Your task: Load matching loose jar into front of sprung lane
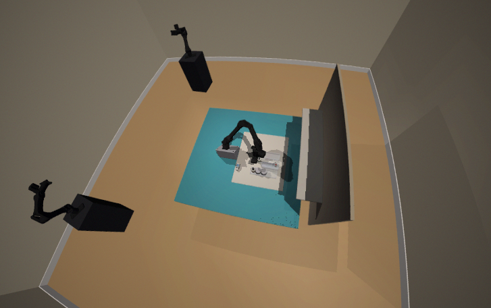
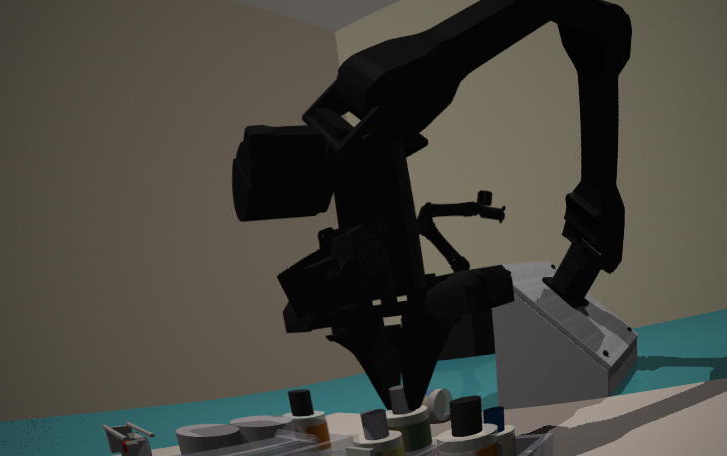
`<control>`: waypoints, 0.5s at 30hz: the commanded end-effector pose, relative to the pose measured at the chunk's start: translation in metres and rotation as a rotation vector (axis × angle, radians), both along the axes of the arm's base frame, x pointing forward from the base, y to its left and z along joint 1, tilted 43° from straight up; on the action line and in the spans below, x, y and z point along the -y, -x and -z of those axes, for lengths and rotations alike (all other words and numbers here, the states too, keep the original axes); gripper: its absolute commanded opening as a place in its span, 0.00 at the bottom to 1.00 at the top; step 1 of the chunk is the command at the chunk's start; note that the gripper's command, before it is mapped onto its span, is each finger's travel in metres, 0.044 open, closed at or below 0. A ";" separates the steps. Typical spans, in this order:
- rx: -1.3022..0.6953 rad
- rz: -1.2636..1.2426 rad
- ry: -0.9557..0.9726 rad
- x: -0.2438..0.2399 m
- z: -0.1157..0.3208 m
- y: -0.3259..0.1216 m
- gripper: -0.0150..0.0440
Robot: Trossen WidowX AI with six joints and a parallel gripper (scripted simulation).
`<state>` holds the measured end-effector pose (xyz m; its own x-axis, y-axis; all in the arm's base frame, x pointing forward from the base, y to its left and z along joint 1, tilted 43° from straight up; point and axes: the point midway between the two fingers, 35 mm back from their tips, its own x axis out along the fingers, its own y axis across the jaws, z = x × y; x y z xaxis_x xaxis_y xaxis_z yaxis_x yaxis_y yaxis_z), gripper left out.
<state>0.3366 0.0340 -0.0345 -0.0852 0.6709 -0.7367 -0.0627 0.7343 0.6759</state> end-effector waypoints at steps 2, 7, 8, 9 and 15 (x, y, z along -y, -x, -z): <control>0.024 0.007 -0.010 -0.002 -0.001 -0.005 0.25; 0.024 0.007 -0.010 -0.003 0.000 -0.005 0.25; 0.024 0.007 -0.010 -0.003 0.001 -0.005 0.25; 0.024 0.007 -0.010 -0.004 0.001 -0.005 0.25; 0.024 0.007 -0.010 -0.005 0.002 -0.005 0.25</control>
<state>0.3360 0.0370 -0.0373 -0.0838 0.6703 -0.7373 -0.0635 0.7348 0.6753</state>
